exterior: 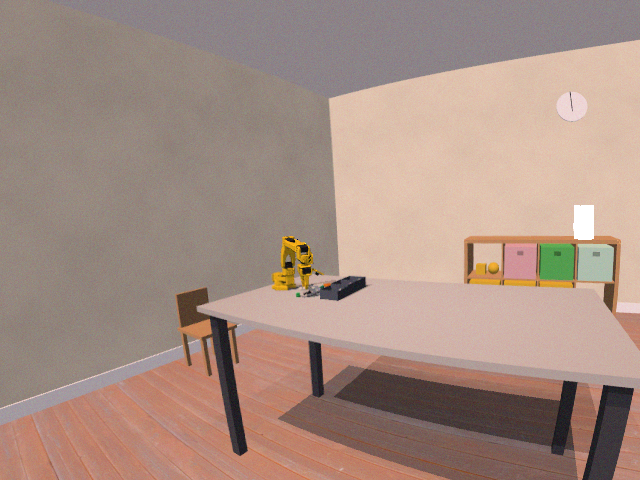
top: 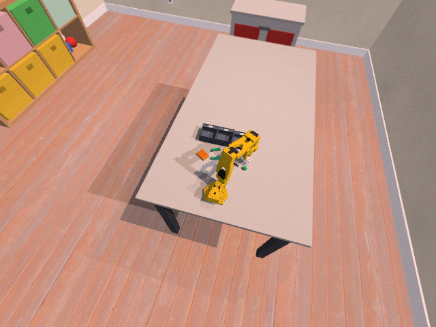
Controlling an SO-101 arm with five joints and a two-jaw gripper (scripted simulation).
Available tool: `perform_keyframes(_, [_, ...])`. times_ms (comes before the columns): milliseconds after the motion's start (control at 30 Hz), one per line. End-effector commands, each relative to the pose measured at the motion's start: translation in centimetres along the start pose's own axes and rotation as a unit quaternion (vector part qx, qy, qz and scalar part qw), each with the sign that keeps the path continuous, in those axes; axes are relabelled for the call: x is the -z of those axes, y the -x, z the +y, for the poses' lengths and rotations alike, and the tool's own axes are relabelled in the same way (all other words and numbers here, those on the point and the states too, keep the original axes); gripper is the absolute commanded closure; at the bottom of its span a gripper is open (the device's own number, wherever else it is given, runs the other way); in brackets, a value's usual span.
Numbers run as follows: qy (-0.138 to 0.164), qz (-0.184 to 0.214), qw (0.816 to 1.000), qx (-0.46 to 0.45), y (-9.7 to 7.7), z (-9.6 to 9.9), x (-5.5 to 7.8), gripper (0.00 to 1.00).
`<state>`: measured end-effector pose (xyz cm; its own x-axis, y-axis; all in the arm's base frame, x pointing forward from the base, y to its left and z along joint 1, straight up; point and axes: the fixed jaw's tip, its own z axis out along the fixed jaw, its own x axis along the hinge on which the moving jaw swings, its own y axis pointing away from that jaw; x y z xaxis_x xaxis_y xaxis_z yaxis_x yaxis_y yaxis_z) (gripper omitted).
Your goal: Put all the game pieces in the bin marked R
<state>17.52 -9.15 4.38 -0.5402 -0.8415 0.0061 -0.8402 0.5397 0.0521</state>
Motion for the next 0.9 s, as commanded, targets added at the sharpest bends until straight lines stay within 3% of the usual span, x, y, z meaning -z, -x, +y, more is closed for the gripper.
perform_keyframes(0, [-0.037, -0.005, 0.999, -0.008, 0.6, -0.7, 1.4, 1.00])
perform_keyframes(567, [-0.043, -0.012, 0.997, -0.068, 5.5, 0.2, 2.7, 1.00])
perform_keyframes(867, [-0.043, -0.013, 0.996, -0.074, 6.0, 0.3, 2.8, 1.00])
